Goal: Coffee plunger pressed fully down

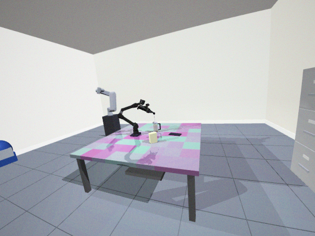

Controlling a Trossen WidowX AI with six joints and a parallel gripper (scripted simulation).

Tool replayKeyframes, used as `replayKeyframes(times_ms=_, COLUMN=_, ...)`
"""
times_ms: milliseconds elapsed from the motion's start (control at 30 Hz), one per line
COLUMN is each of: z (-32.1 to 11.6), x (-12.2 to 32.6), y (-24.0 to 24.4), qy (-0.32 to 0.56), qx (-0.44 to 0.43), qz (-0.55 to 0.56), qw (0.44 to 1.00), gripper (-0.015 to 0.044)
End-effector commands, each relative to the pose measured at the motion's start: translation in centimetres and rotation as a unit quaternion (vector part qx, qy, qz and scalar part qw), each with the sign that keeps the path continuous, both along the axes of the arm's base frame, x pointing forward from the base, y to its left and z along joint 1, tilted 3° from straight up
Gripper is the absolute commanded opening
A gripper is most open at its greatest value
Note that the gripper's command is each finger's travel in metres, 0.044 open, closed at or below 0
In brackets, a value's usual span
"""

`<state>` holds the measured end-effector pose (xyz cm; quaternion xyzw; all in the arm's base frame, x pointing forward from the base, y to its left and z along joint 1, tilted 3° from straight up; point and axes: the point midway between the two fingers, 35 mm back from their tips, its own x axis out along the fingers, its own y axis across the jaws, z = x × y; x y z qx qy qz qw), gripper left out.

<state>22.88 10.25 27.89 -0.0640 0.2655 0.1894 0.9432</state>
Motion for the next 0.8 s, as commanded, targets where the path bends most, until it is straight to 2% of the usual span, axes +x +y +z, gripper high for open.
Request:
replayKeyframes(times_ms=0, z=-0.8, x=0.6, y=0.3, qy=0.006, qx=-0.001, qz=0.001, qw=1.0, gripper=0.044)
replayKeyframes(times_ms=433, z=-1.7, x=1.9, y=0.8, qy=0.006, qx=-0.001, qz=0.001, qw=1.0, gripper=0.044)
replayKeyframes(times_ms=767, z=-1.7, x=1.9, y=0.8, qy=0.006, qx=-0.001, qz=0.001, qw=1.0, gripper=0.0177)
